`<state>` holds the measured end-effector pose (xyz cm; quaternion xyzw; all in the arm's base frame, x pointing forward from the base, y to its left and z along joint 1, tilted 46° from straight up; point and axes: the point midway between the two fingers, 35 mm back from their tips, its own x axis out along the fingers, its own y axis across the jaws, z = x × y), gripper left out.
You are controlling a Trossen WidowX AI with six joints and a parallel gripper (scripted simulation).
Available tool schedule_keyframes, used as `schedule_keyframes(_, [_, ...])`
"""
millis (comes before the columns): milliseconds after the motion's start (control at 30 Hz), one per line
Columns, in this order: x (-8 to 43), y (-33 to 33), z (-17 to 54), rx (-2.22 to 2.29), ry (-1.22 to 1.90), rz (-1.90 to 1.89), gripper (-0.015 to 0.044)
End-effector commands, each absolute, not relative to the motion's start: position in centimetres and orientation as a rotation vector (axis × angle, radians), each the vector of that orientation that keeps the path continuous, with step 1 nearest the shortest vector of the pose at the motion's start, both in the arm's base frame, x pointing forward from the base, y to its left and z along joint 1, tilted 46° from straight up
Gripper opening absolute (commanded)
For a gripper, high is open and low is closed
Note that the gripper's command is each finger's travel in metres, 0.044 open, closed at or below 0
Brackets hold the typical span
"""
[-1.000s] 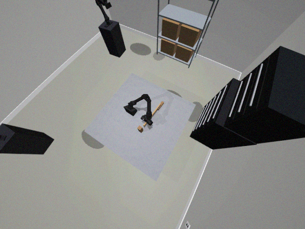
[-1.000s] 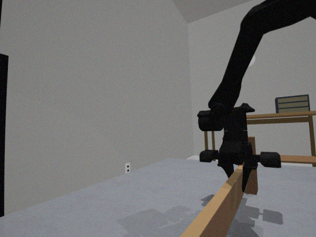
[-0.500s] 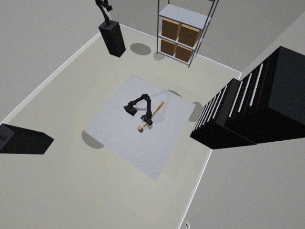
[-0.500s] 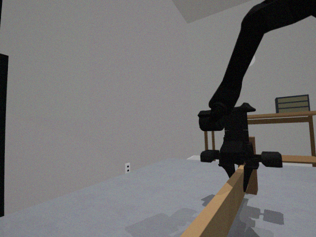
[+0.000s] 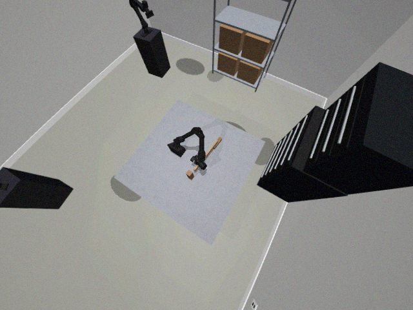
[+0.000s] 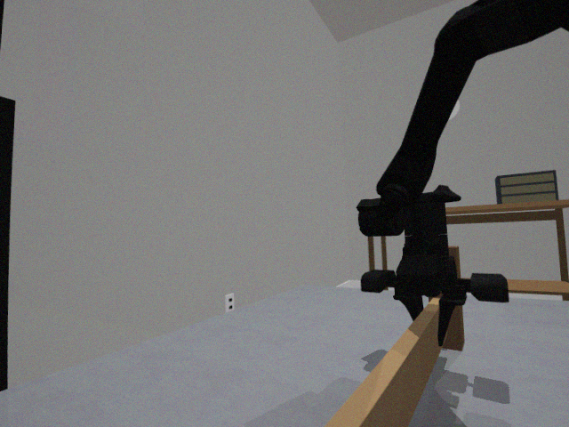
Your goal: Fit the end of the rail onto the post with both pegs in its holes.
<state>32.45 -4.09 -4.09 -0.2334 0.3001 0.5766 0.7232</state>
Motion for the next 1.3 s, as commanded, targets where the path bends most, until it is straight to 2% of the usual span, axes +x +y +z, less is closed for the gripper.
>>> schedule_keyframes(0, [32.46,-4.19,-4.14,-0.514,0.664,1.267,0.0000])
schedule_keyframes(1267, [32.52,-4.37,-3.98,-0.514,0.664,1.267,0.0000])
